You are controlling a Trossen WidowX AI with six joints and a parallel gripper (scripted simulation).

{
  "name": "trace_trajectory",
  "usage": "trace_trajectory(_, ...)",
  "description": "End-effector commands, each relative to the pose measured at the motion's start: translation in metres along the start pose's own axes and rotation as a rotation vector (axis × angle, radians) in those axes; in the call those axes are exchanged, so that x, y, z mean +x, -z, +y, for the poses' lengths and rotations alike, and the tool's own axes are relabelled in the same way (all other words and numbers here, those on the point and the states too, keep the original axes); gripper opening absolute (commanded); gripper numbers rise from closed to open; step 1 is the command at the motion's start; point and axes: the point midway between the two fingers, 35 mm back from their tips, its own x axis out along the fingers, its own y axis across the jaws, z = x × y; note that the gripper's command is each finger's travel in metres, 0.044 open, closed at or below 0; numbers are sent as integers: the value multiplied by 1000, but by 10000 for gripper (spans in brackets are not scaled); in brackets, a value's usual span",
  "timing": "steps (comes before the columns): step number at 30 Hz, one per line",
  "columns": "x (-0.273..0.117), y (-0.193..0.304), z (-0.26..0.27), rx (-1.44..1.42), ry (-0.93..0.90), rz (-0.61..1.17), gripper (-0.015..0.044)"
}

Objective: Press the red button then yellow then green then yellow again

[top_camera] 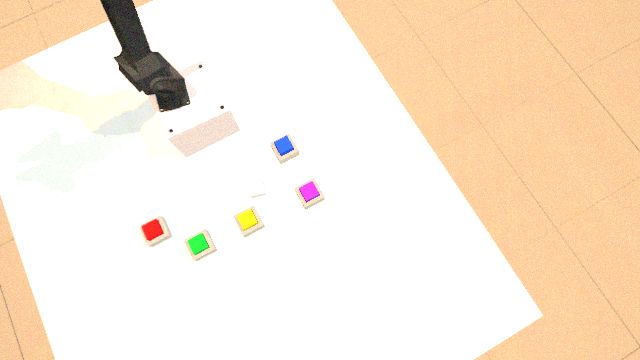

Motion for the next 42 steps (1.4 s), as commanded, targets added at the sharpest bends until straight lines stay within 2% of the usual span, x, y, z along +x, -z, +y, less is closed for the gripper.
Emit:
trace_trajectory(1,-4,-28,72,-20,-209,-82,400)
trace_trajectory(7,-29,-54,165,-54,-485,-157,400)
trace_trajectory(14,-84,-67,267,-114,-825,-198,400)
trace_trajectory(23,-189,-47,373,-241,-1276,-141,400)
trace_trajectory(30,-285,2,422,-399,-1607,27,400)
trace_trajectory(32,-296,9,426,-422,-1643,57,400)
trace_trajectory(40,-297,10,426,-424,-1644,58,400)
trace_trajectory(42,-297,13,440,-423,-1644,58,348)
